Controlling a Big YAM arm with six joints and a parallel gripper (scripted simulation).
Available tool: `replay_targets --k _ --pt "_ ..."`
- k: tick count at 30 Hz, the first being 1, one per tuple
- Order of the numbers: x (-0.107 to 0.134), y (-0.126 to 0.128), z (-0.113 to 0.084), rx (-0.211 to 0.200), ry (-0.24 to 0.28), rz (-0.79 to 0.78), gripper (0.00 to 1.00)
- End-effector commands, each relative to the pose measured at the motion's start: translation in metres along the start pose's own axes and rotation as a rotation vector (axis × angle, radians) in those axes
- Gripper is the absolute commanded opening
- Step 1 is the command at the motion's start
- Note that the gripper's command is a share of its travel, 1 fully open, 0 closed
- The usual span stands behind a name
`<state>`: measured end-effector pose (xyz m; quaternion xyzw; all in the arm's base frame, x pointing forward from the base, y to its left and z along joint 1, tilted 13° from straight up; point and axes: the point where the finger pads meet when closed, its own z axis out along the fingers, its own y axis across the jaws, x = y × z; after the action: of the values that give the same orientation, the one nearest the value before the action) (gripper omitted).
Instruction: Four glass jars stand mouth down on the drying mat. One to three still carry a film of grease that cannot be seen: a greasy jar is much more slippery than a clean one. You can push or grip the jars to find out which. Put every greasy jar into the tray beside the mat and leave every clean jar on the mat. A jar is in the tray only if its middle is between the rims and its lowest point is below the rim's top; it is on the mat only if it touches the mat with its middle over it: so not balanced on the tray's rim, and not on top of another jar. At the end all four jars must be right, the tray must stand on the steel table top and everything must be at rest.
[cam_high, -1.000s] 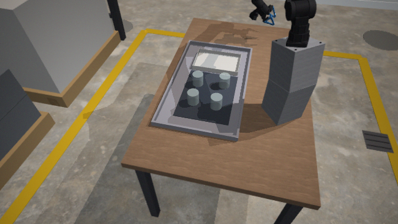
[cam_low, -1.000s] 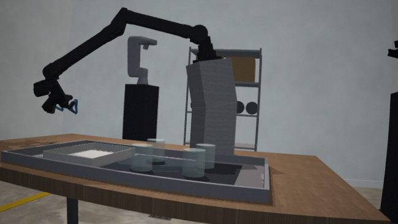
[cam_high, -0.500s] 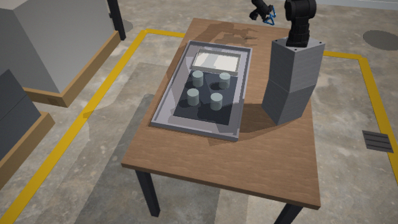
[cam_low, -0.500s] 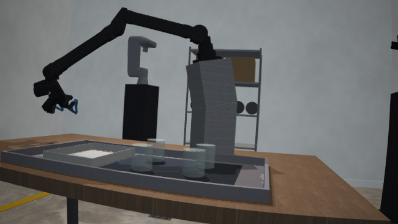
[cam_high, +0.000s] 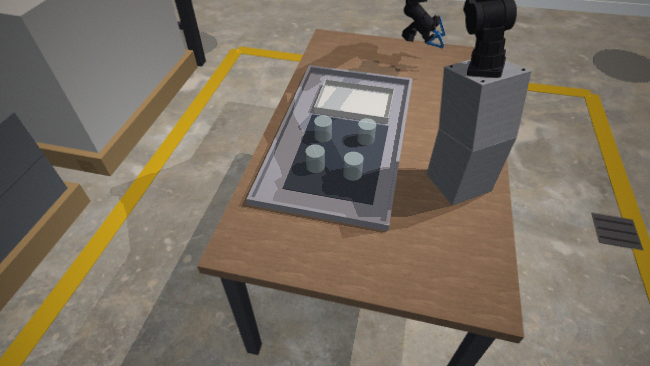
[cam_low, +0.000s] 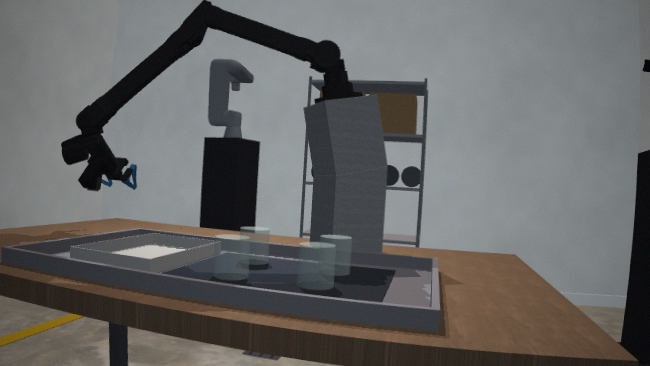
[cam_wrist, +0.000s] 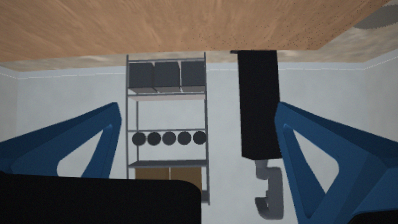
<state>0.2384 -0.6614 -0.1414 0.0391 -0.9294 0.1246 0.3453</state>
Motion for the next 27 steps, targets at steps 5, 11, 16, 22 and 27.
replay_targets --k 5,11,16,22,27 --pt "-0.006 -0.003 -0.078 0.117 -0.037 0.0 1.0" --pt "-0.015 0.015 -0.105 0.151 -0.04 -0.029 1.0" --pt "-0.024 0.033 -0.131 0.185 -0.043 -0.059 1.0" --pt "-0.033 0.051 -0.158 0.218 -0.045 -0.088 1.0" --pt "-0.04 0.065 -0.179 0.245 -0.048 -0.112 1.0"
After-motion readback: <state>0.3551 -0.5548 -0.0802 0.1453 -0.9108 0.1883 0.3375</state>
